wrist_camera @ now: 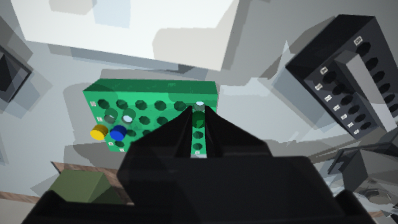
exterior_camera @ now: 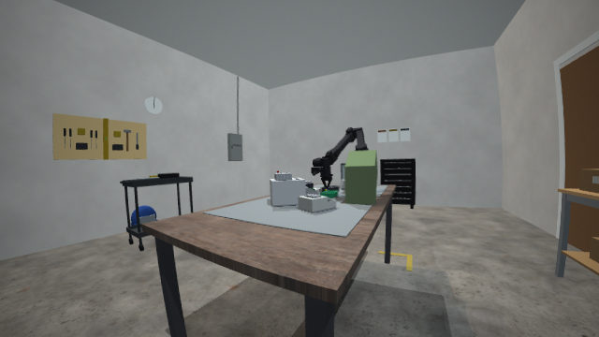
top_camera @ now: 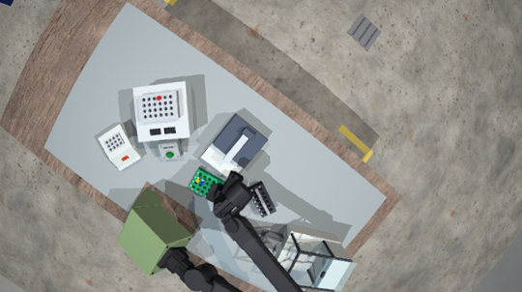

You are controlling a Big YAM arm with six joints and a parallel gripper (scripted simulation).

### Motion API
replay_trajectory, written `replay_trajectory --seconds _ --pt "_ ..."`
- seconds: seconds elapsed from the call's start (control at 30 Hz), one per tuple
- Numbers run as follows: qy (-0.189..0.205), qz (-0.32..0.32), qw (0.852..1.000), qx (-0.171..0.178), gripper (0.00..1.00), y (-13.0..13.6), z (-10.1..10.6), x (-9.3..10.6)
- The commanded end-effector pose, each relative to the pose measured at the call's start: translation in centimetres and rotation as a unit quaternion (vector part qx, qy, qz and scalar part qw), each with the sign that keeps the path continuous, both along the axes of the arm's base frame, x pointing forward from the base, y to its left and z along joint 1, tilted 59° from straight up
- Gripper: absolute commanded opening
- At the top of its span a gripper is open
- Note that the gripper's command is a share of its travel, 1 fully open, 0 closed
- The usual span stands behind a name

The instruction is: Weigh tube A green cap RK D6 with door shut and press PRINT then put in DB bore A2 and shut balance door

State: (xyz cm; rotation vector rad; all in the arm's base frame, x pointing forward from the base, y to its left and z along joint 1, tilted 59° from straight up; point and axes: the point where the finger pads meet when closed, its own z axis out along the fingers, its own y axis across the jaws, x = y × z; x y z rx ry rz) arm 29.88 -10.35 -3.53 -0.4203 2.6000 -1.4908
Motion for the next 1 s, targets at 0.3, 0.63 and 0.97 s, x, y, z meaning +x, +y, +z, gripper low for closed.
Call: replay_trajectory --seconds 0.3,0.63,0.97 --pt "-0.006 -0.016 1.000 0.001 0.09 -0.8 0.5 -0.3" --pt "-0.007 0.001 1.000 0.000 0.09 0.7 0.8 0.3" --pt "-0.010 0.001 1.000 0.000 0.09 1.0 1.1 0.4"
